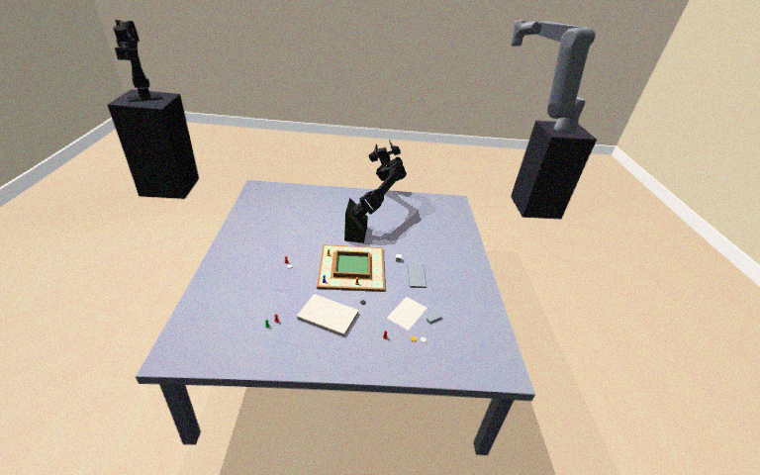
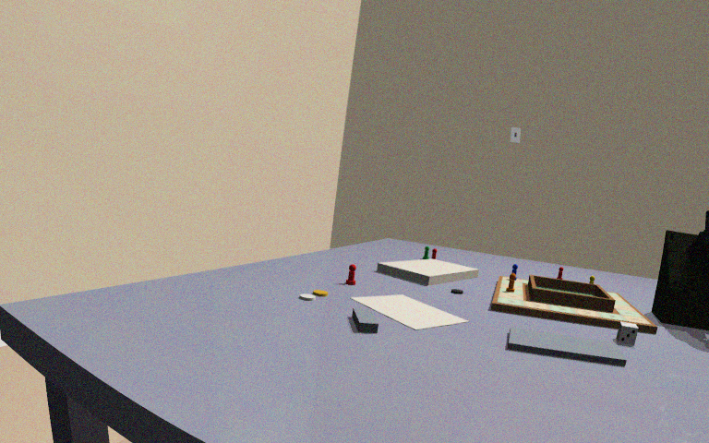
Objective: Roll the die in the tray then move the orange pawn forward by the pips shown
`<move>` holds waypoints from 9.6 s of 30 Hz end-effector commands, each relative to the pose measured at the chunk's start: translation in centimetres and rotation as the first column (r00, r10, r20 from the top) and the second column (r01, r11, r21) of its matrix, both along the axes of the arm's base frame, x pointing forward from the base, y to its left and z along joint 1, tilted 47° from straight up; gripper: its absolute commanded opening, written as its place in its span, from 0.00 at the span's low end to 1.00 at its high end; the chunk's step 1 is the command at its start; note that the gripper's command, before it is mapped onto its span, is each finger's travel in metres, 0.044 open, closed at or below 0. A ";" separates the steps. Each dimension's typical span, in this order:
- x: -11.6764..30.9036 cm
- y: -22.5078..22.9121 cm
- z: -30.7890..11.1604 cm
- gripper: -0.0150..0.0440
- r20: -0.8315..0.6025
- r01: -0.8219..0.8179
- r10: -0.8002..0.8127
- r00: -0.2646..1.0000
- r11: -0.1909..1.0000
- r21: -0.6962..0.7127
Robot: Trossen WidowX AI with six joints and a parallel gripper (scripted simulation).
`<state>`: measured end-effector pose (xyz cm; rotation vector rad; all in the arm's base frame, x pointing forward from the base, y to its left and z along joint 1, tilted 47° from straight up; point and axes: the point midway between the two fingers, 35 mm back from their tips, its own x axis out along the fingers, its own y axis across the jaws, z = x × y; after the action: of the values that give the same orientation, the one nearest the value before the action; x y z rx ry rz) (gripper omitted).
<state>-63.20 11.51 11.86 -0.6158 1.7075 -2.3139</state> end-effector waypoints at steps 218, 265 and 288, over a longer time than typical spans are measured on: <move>89.8 -9.8 -1.7 0.25 0.357 -0.800 -0.933 0.052 0.175 0.573; 89.1 -13.9 -11.1 0.25 0.850 -0.245 -0.507 -0.144 0.850 0.466; 90.0 -14.5 -6.6 0.25 0.901 -0.236 -0.384 -0.203 0.912 0.335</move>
<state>26.74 -2.84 5.05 1.3007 1.0655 -1.2547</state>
